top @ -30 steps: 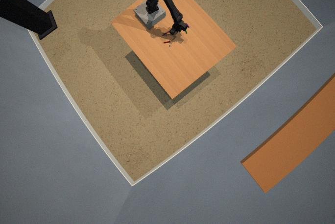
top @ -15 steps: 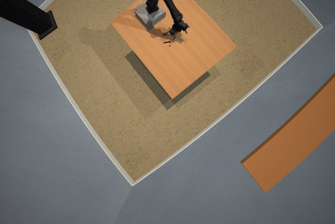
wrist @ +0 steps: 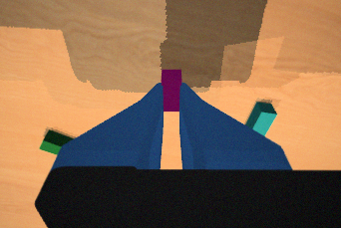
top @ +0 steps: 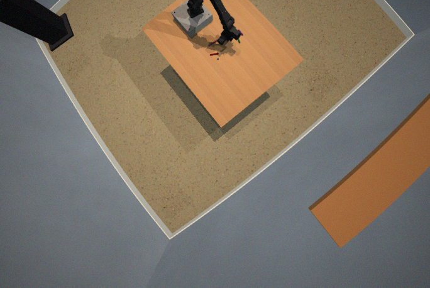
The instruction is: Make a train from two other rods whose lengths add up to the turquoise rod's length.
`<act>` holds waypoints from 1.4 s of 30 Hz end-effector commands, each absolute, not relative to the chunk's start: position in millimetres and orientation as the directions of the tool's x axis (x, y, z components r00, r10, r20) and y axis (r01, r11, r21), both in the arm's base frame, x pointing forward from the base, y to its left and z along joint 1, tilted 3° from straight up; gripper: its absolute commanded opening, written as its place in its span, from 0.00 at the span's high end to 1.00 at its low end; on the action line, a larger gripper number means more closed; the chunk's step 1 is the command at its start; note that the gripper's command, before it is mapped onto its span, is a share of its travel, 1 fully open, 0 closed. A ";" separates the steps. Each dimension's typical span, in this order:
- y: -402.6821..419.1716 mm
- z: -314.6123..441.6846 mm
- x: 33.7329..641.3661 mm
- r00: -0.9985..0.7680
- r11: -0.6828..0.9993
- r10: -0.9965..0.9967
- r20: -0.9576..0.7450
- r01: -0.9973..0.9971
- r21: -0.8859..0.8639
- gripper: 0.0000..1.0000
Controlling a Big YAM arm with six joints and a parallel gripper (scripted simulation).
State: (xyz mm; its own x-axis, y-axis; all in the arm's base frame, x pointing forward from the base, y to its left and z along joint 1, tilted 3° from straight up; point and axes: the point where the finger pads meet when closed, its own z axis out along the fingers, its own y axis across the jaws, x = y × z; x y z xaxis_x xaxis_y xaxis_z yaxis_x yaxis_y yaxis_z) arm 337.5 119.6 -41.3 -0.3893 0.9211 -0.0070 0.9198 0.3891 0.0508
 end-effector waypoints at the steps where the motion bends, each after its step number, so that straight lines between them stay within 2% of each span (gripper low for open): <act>1: 120.0 -41.9 349.5 -0.389 0.389 0.921 -0.012 0.919 0.071 0.95; 42: 116.7 -54.5 340.2 -0.389 0.389 0.921 -0.011 0.920 0.052 0.95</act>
